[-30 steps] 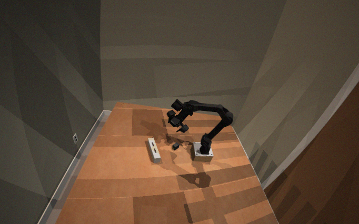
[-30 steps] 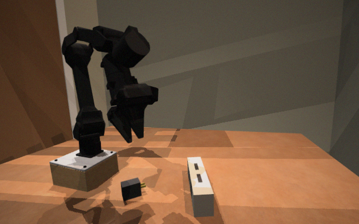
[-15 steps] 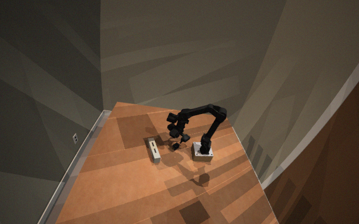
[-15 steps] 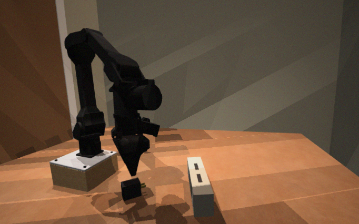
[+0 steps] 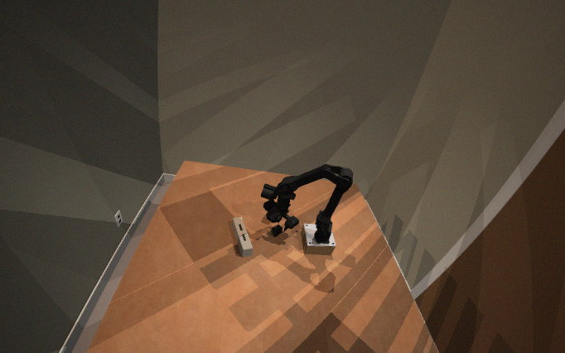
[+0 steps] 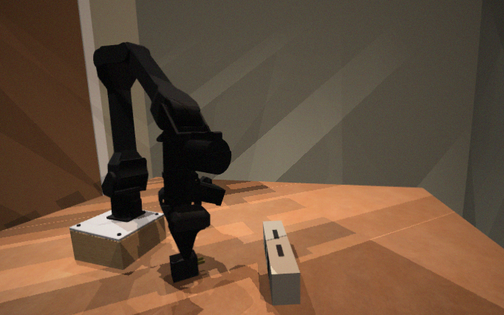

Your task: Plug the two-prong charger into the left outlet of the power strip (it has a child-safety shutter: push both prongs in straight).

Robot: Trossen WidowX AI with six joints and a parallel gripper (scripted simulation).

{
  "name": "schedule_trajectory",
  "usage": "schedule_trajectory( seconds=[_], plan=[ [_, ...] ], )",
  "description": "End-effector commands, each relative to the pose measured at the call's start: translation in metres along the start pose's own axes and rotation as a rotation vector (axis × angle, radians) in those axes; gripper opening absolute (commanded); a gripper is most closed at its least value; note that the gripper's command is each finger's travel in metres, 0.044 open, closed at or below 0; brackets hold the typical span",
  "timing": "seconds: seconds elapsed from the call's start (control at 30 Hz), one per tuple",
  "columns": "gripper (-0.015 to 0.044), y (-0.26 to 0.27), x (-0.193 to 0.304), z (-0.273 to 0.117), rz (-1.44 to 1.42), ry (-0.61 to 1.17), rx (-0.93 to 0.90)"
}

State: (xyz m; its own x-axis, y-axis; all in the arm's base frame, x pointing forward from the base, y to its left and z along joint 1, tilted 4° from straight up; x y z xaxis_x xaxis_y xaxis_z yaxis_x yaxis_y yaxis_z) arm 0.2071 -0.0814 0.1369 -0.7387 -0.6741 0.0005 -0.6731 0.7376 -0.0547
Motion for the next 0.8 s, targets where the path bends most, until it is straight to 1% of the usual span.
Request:
schedule_trajectory(
  seconds=[0.0,0.77],
  plan=[
    [0.044,0.001,0.0,0.005,0.004,0.009,-0.003],
    [0.044,0.0,-0.003,0.04,0.004,0.009,-0.003]
  ],
)
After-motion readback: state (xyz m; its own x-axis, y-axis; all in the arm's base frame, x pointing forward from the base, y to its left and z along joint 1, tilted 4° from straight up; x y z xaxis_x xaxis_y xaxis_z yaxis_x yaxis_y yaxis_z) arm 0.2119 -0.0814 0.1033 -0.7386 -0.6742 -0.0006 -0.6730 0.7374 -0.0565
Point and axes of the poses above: the point midway between the two fingers, 35 mm back from their tips, its own z axis out along the fingers, its own y axis across the jaws, x = y × z, the point moved 10 cm from there along -z, back along the fingers
